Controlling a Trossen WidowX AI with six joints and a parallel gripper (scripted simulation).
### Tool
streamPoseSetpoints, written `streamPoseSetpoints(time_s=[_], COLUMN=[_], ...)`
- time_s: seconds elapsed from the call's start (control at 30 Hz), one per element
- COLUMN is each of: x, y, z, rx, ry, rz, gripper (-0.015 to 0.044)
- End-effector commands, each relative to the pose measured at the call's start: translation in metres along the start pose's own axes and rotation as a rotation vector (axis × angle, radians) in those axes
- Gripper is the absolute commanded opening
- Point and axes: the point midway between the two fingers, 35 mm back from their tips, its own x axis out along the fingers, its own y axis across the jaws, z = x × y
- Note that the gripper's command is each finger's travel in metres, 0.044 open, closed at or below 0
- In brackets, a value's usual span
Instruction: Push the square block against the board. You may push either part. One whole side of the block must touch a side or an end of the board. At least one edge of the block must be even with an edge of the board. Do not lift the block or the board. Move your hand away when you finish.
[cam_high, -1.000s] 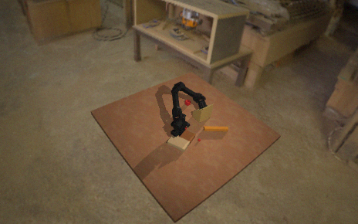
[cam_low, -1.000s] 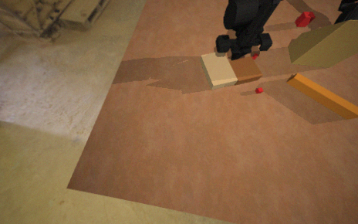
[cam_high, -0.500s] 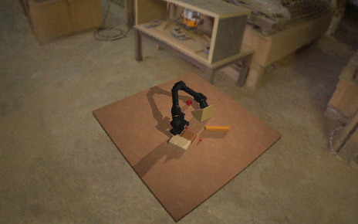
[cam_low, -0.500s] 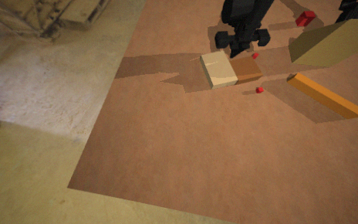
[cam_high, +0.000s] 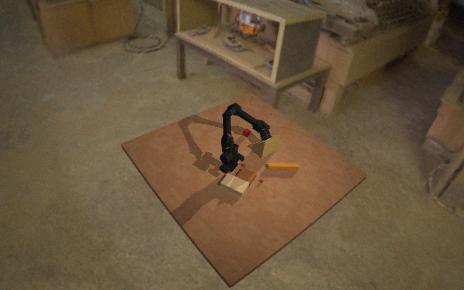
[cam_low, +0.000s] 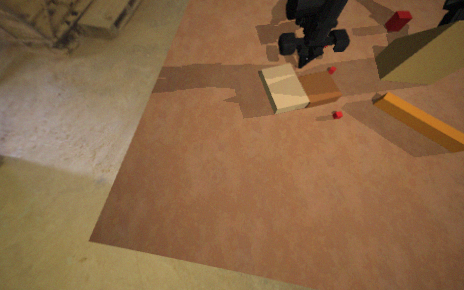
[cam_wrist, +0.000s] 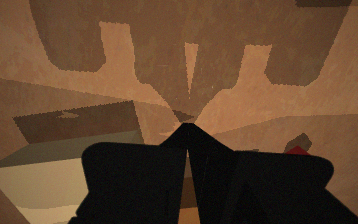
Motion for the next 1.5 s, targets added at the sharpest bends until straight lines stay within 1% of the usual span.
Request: streamPoseSetpoints(time_s=[0.0, 0.07, 0.1, 0.33, 1.47], x=[-0.028, -0.053, -0.056, -0.057, -0.061], y=[0.001, 0.000, -0.001, -0.001, -0.004], z=[-0.002, -0.002, -0.002, -0.003, -0.067], rx=[0.000, -0.001, -0.001, -0.024, -1.199], ry=[0.000, -0.002, -0.002, -0.002, 0.003], rz=[0.006, 0.010, 0.010, 0.010, 0.023], gripper=[0.0000, 0.0000, 0.0000, 0.0000, 0.0000])
